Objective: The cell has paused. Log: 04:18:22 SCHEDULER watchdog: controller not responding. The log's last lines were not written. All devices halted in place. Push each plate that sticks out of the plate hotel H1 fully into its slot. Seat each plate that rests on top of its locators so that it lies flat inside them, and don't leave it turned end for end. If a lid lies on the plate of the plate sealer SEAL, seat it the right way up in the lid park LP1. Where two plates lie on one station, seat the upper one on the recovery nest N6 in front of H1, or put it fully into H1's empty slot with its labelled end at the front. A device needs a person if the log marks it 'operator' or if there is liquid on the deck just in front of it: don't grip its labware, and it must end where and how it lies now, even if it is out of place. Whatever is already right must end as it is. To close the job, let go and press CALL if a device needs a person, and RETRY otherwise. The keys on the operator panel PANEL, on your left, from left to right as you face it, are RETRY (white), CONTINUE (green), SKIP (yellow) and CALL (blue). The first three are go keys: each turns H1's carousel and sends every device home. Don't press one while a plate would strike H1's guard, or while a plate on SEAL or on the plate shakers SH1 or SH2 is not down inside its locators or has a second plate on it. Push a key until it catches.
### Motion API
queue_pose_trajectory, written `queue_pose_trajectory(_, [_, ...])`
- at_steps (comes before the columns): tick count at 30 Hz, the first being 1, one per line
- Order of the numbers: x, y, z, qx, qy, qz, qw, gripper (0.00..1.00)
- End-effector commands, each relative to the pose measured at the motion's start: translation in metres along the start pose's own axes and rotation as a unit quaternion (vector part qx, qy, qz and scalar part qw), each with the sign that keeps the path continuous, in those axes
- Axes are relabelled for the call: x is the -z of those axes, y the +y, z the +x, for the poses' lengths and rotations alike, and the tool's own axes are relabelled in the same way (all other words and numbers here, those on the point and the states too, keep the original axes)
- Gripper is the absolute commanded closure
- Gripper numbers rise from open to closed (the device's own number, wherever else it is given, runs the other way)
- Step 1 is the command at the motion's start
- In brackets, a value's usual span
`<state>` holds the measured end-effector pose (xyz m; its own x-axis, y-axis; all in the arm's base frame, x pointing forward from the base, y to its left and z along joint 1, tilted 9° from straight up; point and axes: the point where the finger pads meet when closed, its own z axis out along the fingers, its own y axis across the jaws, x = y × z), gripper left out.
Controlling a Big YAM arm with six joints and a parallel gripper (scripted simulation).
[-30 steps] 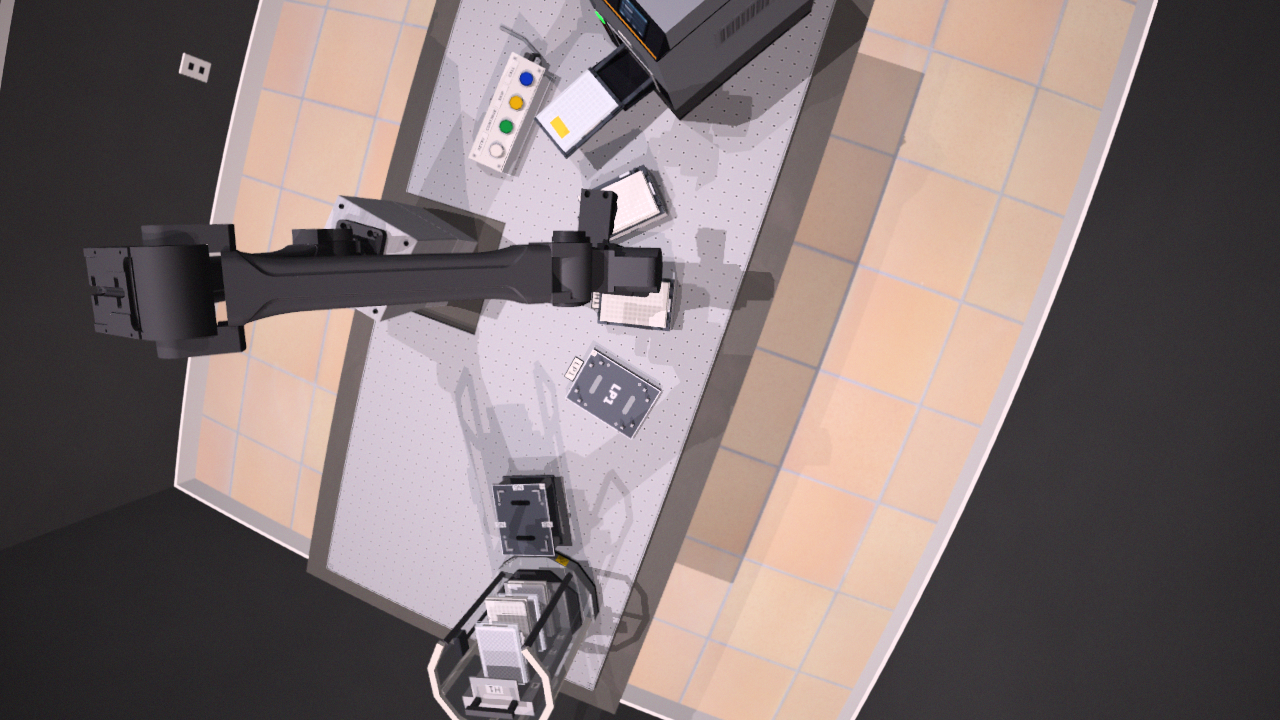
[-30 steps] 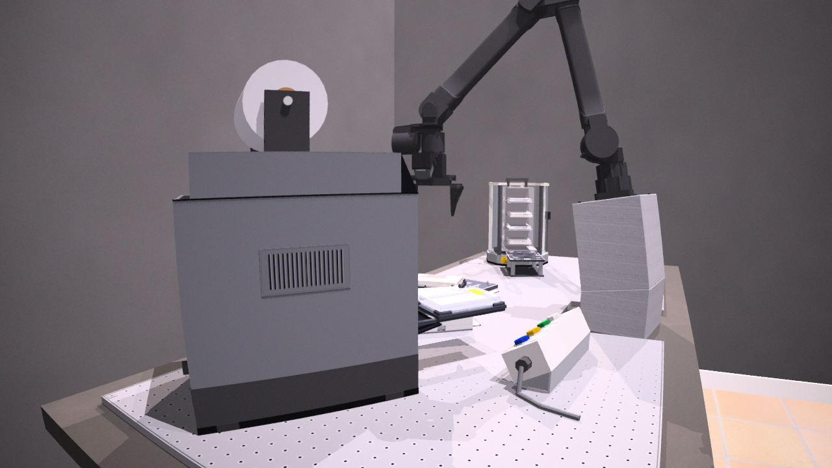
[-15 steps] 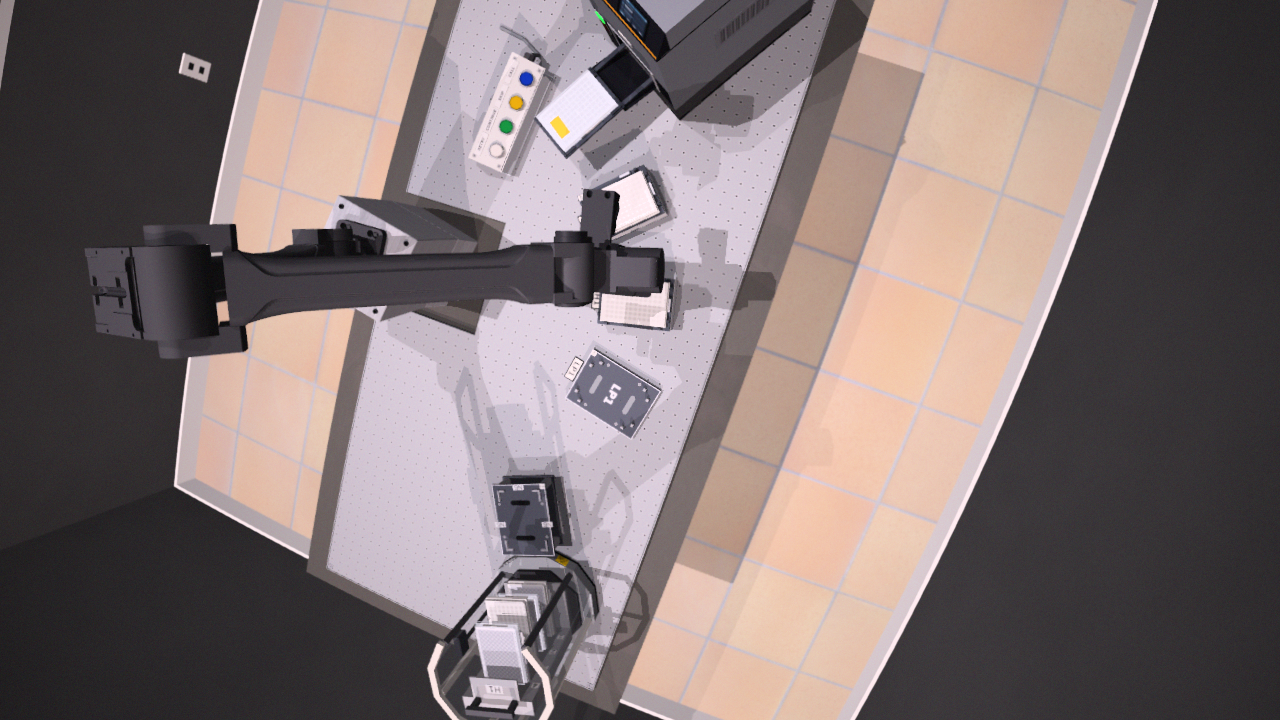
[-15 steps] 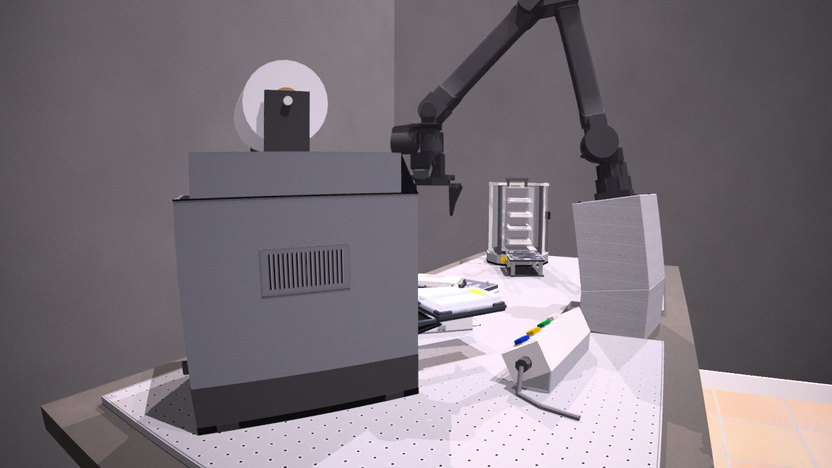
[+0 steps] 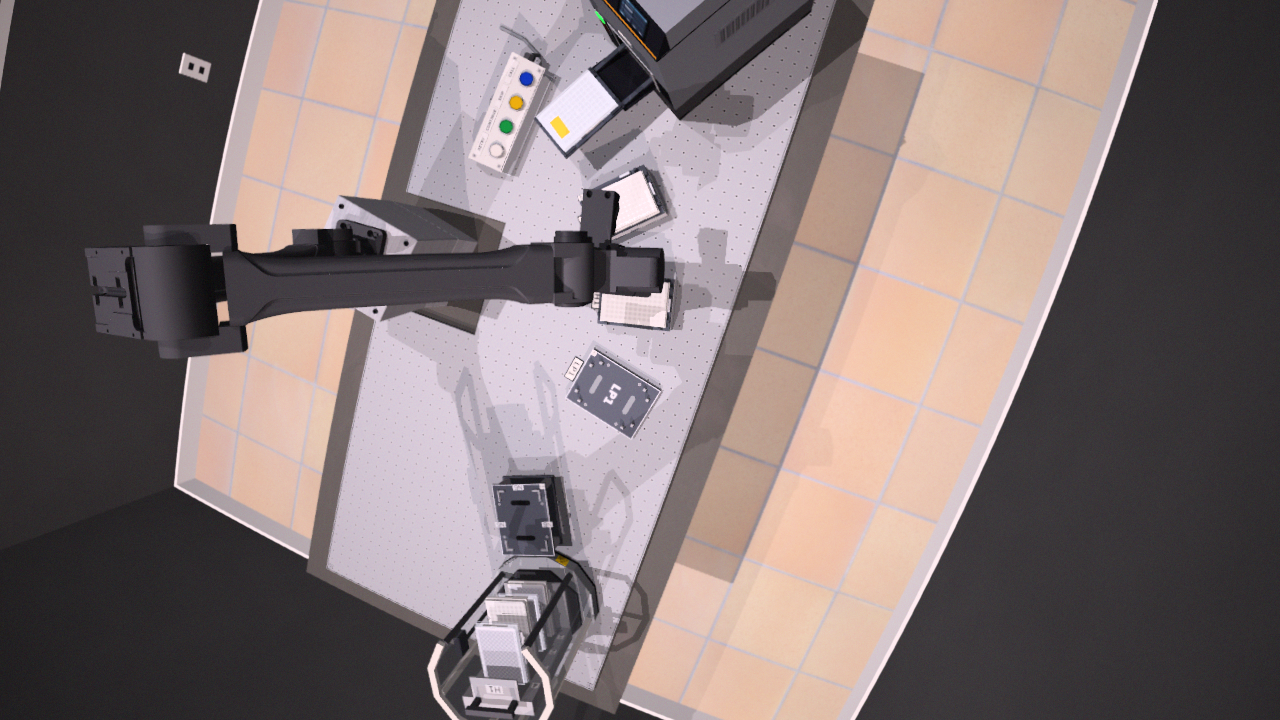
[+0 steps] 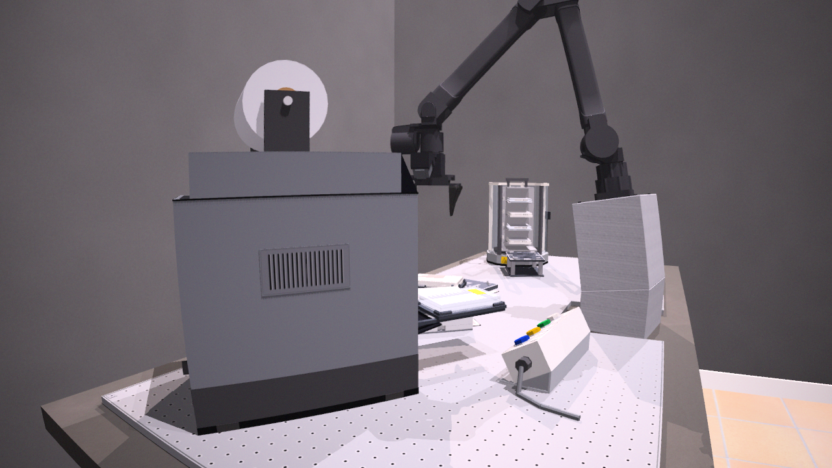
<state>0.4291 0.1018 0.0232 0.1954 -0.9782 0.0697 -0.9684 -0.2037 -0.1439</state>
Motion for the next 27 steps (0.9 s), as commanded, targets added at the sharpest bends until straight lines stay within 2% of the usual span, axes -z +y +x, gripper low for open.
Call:
queue_pose_trajectory(1, [0.018,-0.026,-0.005,-0.002,-0.003,0.029,1.0,0.0])
queue_pose_trajectory(7, [0.018,-0.026,-0.005,-0.002,-0.003,0.029,1.0,0.0])
queue_pose_trajectory(10, [0.011,-0.004,-0.015,-0.051,-0.002,0.018,0.999,0.0])
queue_pose_trajectory(13, [0.011,-0.002,-0.025,-0.101,-0.003,0.019,0.995,0.0])
queue_pose_trajectory(22, [0.009,0.008,-0.054,-0.248,-0.006,0.016,0.969,0.0])
queue_pose_trajectory(24, [0.009,0.008,-0.054,-0.248,-0.006,0.016,0.969,0.0])
queue_pose_trajectory(25, [0.012,0.003,-0.058,-0.265,-0.008,0.019,0.964,0.0])
queue_pose_trajectory(27, [0.008,0.012,-0.064,-0.296,-0.006,0.013,0.955,0.0])
